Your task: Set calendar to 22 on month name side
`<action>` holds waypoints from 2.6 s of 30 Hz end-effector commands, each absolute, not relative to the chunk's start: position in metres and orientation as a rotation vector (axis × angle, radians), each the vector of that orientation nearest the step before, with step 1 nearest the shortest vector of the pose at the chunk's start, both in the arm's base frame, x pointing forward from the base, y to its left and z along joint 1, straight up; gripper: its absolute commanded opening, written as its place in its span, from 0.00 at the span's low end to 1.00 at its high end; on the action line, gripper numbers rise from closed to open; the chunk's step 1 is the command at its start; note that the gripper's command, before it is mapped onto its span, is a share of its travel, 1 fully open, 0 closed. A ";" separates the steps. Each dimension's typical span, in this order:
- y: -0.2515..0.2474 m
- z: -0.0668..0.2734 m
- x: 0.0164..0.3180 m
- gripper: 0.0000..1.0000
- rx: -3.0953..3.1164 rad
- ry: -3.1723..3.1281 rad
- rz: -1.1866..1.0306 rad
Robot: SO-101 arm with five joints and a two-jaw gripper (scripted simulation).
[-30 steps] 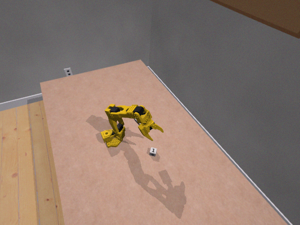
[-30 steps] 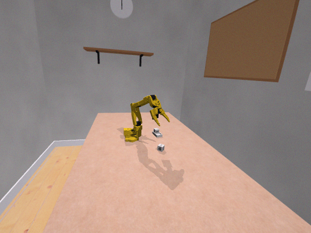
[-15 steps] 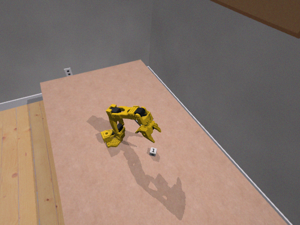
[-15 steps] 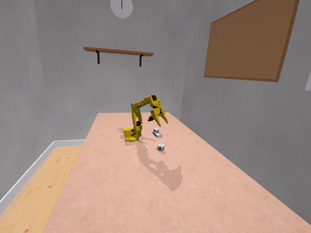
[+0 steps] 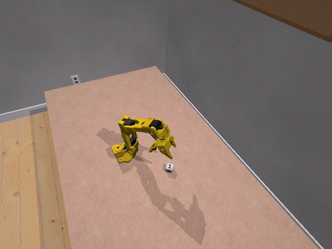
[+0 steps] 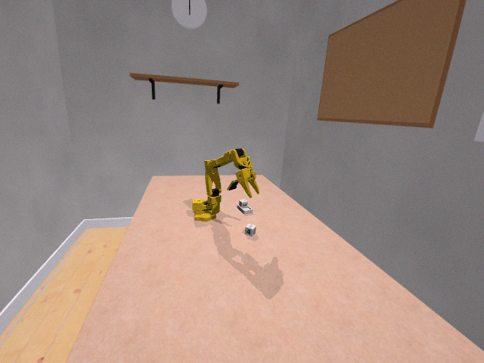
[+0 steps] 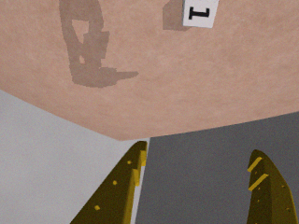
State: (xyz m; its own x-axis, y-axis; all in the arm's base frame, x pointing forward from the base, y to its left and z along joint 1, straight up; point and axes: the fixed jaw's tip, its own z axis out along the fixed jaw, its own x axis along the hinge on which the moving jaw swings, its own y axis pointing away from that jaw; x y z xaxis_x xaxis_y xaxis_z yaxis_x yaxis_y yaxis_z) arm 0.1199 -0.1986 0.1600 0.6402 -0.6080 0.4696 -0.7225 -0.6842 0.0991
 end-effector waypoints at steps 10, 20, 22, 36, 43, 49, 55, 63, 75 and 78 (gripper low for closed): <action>-0.204 0.170 0.121 0.35 2.560 -0.990 0.630; -0.207 0.153 0.123 0.35 2.621 -1.014 0.546; -0.208 0.143 0.123 0.35 2.657 -1.028 0.494; -0.205 0.074 0.122 0.35 2.874 -1.111 0.122; -0.203 0.065 0.120 0.35 2.899 -1.121 0.069; -0.203 0.065 0.120 0.35 2.905 -1.110 0.065; -0.203 0.065 0.120 0.35 2.905 -1.110 0.065; -0.203 0.065 0.120 0.35 2.905 -1.110 0.065; -0.203 0.059 0.121 0.35 2.905 -1.110 0.065; -0.204 0.057 0.121 0.35 2.905 -1.110 0.065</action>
State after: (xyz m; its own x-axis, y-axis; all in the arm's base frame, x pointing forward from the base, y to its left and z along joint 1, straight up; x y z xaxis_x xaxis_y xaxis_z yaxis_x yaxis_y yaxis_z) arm 0.1203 -0.2001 0.0542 0.7425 -0.6695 0.0209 -0.6697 -0.7426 0.0069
